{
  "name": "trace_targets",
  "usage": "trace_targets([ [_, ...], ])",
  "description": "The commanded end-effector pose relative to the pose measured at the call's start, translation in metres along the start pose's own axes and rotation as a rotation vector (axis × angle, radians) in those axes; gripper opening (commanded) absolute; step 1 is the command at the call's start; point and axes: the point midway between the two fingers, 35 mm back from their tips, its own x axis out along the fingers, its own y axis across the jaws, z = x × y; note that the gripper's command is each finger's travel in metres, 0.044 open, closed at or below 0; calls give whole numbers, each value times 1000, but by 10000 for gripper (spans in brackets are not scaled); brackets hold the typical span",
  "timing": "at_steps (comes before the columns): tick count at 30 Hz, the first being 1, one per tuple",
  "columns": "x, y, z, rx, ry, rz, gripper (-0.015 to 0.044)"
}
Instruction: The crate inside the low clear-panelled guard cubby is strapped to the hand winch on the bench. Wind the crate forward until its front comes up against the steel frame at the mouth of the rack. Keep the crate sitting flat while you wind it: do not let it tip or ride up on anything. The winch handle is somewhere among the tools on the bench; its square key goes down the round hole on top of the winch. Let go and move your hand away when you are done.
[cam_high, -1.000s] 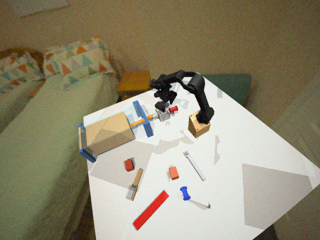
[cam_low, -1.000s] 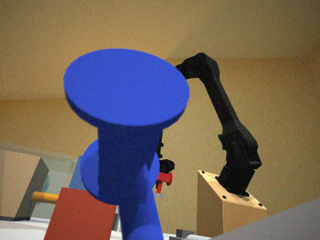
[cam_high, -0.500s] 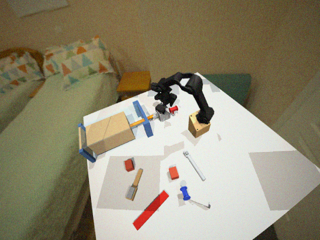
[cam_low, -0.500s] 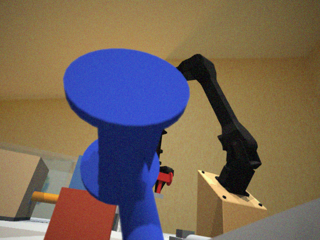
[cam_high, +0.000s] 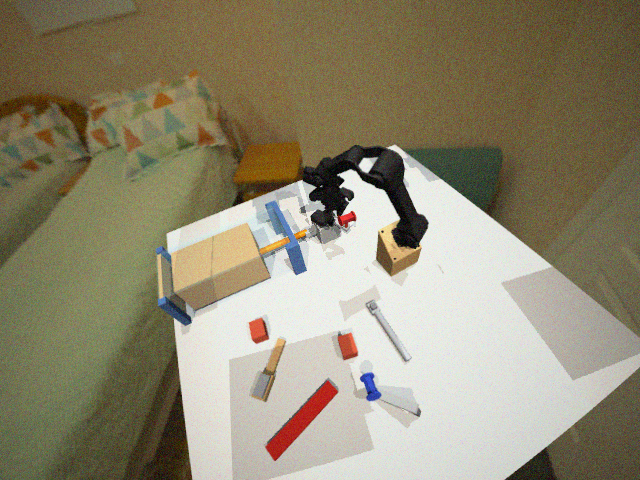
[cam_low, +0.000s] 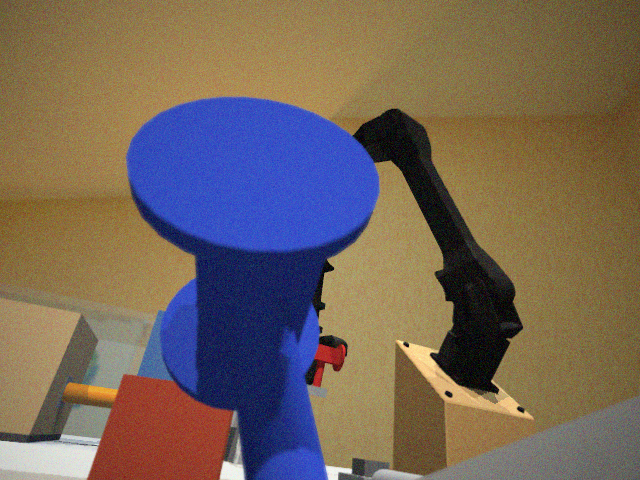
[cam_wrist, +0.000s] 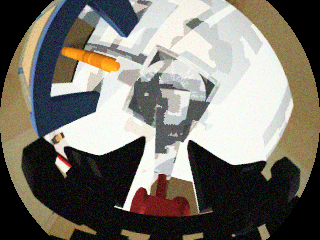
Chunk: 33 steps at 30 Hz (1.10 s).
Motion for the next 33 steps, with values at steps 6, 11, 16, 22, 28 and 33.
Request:
trace_targets([
  [6, 0, 0, 0, 0, 1, 0, 52],
  [11, 0, 0, 0, 0, 1, 0, 19],
  [16, 0, 0, 0, 0, 1, 0, 0],
  [22, -1, 0, 0, 0, 11, 0, 0],
  [28, -3, 0, 5, 0, 65, 4, 0],
  [33, -5, 0, 9, -1, 132, 9, 0],
])
